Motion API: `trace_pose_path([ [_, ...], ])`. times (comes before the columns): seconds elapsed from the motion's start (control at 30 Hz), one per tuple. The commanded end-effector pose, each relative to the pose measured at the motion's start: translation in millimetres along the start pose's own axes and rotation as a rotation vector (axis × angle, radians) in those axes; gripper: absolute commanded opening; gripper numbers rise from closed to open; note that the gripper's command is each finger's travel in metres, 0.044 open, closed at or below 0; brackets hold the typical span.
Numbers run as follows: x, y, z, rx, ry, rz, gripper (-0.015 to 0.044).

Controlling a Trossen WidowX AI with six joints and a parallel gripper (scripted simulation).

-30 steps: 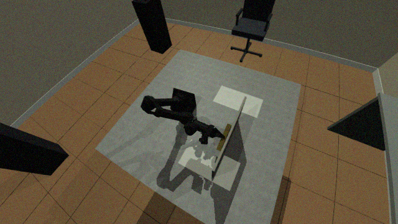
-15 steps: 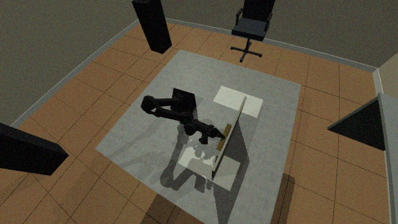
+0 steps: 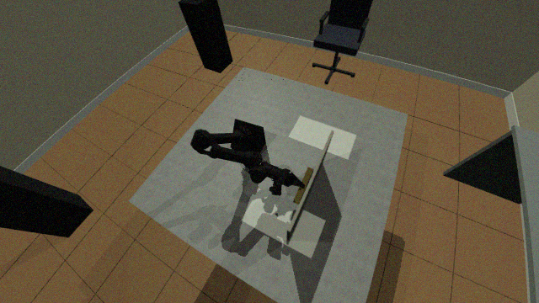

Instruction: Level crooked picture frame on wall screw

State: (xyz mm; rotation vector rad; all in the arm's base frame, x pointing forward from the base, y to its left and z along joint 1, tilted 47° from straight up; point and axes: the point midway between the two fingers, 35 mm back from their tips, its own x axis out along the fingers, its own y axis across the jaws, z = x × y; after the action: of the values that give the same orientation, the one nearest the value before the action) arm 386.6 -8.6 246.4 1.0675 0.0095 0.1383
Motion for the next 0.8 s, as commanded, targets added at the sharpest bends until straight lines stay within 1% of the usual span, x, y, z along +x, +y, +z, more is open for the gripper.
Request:
trace_pose_path([
  [0.0,-0.2,5.3,-0.4,-0.005,0.002,0.018,0.0000],
  [0.77,-0.2,3.7,-2.5,-0.005,0.002,0.018,0.0000],
])
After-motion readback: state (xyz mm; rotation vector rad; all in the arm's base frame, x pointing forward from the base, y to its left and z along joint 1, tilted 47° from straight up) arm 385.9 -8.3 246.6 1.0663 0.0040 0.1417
